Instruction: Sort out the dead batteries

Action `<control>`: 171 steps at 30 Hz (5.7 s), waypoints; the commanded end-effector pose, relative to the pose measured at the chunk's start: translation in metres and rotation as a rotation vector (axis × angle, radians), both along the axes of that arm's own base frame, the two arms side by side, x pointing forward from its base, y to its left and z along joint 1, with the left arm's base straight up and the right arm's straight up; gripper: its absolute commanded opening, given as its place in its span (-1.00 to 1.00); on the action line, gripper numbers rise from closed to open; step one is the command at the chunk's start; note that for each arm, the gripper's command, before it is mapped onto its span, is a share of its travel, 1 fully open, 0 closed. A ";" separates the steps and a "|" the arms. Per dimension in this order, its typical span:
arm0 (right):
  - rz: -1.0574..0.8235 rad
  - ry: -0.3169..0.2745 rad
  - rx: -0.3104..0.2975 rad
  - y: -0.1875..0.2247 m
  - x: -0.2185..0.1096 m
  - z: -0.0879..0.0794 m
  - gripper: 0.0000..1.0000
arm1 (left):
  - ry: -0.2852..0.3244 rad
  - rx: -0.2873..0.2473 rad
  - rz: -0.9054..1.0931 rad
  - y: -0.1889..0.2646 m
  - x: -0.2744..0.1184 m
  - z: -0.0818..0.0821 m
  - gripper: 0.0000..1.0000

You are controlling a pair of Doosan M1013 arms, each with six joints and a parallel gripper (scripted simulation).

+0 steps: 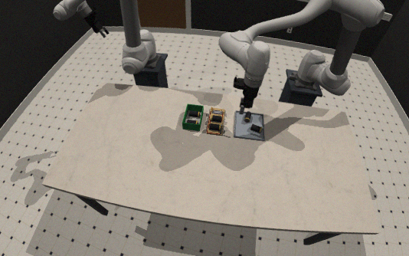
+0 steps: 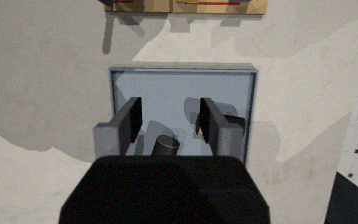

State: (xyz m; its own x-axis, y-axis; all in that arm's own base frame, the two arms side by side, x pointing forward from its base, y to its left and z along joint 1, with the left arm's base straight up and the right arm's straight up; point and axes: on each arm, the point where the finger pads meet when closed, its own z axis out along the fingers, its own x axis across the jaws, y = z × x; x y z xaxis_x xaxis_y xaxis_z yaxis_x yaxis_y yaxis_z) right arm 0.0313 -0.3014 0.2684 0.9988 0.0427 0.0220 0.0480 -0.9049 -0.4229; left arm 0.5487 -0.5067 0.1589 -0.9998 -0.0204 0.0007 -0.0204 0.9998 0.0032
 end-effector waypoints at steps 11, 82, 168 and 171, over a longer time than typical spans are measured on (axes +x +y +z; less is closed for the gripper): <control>0.000 0.000 -0.001 0.000 0.000 0.001 1.00 | -0.002 -0.004 -0.002 0.108 0.013 0.002 0.81; 0.000 0.000 -0.001 0.000 0.000 0.001 1.00 | -0.001 -0.004 -0.316 0.110 0.013 -0.078 0.81; 0.000 0.000 -0.001 0.000 0.000 0.001 1.00 | -0.001 -0.004 -0.316 0.110 0.013 -0.078 0.15; 0.000 0.000 -0.001 0.000 0.000 0.001 1.00 | -0.001 -0.004 -0.316 0.110 0.013 -0.078 0.15</control>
State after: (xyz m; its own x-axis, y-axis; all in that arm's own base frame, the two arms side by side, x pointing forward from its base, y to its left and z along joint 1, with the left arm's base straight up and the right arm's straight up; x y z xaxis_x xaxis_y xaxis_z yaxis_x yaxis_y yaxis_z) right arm 0.0313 -0.3014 0.2684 0.9988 0.0427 0.0220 0.0480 -0.9049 -0.4229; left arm 0.5611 -0.3967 0.0802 -0.9566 0.2915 0.0001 0.2915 0.9566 0.0000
